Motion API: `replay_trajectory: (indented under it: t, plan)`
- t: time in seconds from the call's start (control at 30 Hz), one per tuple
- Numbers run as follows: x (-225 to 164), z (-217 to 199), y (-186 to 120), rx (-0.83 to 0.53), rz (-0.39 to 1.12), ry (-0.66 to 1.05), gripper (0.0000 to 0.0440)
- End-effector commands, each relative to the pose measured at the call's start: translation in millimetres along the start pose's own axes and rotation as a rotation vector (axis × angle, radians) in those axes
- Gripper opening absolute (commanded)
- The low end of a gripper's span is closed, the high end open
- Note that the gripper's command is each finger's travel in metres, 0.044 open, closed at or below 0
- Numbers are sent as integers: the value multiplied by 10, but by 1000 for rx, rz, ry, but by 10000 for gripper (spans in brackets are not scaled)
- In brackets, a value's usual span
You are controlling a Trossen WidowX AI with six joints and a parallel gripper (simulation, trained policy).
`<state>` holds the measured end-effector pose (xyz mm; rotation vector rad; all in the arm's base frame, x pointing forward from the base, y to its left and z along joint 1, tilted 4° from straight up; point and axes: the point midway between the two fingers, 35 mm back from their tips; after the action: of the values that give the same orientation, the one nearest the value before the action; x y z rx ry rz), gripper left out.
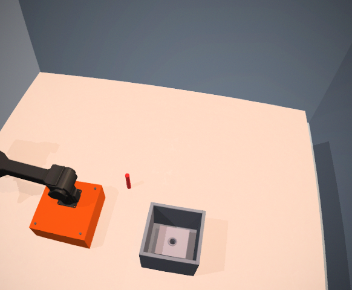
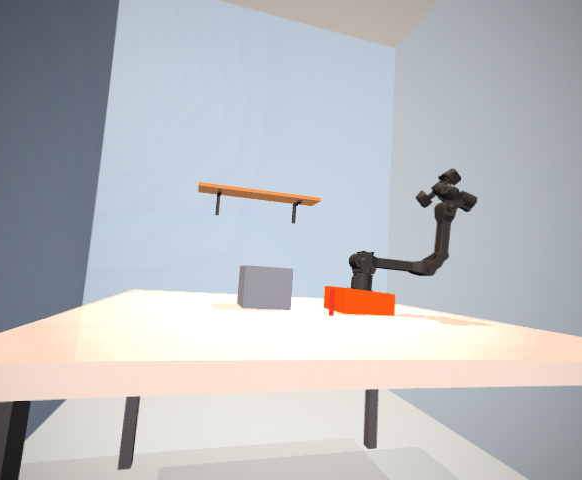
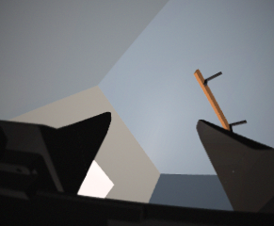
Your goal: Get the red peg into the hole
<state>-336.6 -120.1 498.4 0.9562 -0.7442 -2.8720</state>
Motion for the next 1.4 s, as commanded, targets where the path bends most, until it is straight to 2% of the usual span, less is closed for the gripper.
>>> replay_trajectory:
  t: [0.0, 0.63, 1.37]
  plan:
    - [-149, 41, -70, 29, 22, -40, 440]
    - [-837, 36, -489, 90, 142, -298, 440]
    - [-1452, -350, -850, 13, 236, -553, 440]
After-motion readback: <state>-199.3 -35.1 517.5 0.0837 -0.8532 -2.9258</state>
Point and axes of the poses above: the point midway between the two fingers, 35 mm back from their tips, its own y axis out along the fingers, its own z axis across the jaws, x = y × z, and after that the axes turned 1 degree about y, right-handed
